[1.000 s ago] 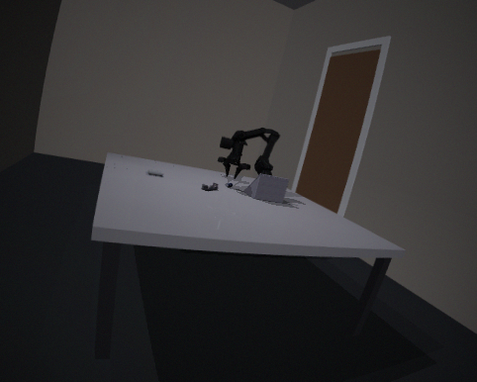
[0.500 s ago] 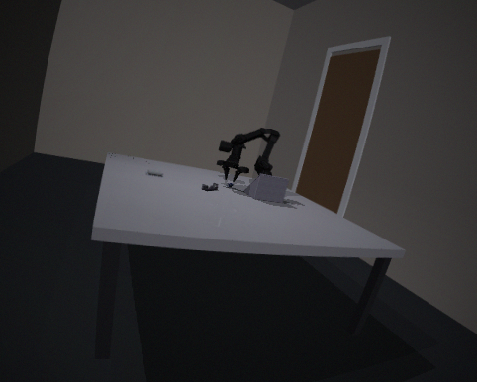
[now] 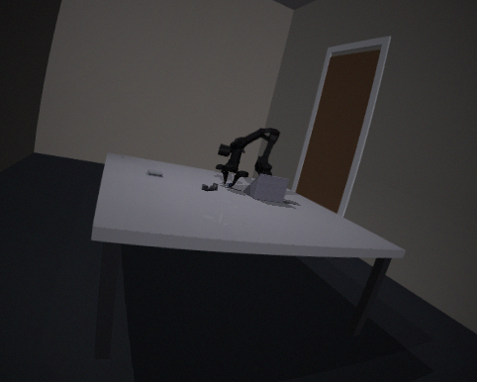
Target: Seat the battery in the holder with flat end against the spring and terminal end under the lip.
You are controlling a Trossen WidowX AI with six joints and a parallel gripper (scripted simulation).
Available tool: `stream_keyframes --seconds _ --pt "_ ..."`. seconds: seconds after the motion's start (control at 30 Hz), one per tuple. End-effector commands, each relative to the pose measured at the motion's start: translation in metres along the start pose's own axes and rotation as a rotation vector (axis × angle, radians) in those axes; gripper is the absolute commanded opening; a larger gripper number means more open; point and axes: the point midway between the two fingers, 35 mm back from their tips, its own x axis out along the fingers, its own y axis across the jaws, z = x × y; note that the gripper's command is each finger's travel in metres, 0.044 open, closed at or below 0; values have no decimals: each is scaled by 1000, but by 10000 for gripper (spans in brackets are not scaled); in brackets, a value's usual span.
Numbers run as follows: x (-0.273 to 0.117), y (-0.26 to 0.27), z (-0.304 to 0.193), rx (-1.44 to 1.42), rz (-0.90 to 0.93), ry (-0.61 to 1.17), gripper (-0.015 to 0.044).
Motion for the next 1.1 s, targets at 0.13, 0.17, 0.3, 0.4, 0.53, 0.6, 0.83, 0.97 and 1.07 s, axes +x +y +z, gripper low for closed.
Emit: stream_keyframes --seconds 0.13,0.17,0.3,0.4,0.53,0.6,0.83,0.97,1.07 --pt "7 3 0 -9 4 1 144" --pt "7 3 0 -9 4 1 118" --pt "7 3 0 -9 4 1 92" --pt "7 3 0 -9 4 1 72" --pt "7 3 0 -9 4 1 62" --pt "7 3 0 -8 5 0 62" --pt "-13 3 2 -1 11 -4 62" --pt "-32 3 2 -6 10 -4 62" --pt "-42 3 0 -9 7 -2 62"
